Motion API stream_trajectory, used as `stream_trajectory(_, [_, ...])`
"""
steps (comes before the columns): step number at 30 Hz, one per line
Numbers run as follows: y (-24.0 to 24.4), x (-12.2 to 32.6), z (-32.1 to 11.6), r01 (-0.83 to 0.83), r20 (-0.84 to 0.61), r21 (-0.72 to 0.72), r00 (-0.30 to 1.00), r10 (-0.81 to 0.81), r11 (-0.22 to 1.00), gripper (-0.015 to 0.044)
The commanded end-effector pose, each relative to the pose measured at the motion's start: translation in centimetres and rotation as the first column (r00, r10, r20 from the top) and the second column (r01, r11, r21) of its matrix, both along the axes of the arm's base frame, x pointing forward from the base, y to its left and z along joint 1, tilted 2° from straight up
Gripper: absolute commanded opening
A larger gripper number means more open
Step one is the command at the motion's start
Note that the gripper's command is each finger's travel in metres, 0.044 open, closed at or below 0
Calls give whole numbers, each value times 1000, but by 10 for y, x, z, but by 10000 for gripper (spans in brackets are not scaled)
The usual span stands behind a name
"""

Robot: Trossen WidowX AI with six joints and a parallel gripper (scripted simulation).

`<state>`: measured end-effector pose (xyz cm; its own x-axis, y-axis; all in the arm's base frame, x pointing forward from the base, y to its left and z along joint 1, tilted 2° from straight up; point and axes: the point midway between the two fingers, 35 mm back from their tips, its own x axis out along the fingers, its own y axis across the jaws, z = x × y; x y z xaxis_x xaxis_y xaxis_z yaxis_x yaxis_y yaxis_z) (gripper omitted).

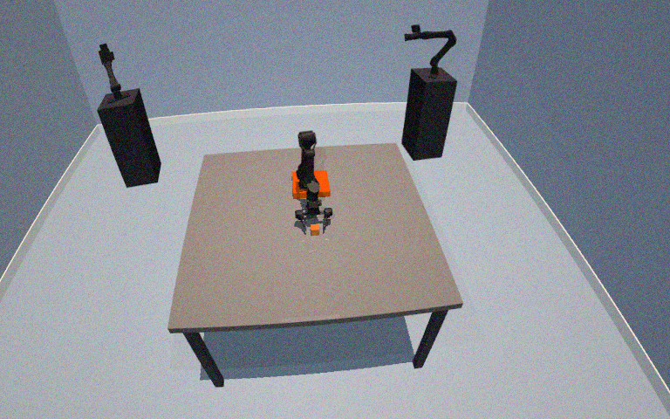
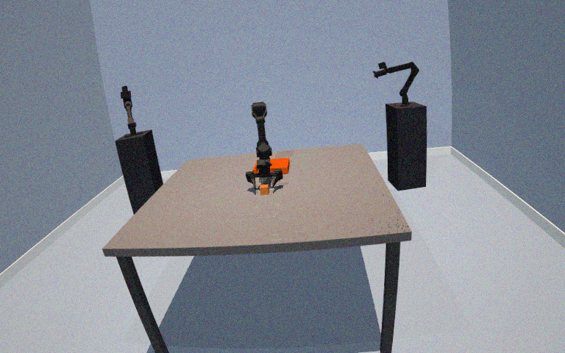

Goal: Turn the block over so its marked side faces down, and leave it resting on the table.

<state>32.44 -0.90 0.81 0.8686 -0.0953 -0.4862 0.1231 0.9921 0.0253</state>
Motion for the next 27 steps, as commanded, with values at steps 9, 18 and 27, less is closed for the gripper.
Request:
stream_trajectory(9, [0, 0, 0, 1, 0, -6, 1000, -1, 1000, 440])
stream_trajectory(18, [0, 17, 12, -7, -250, 21, 968, 12, 1000, 440])
stream_trajectory(27, [0, -1, 67, 1, -442, 57, 897, 25, 998, 440])
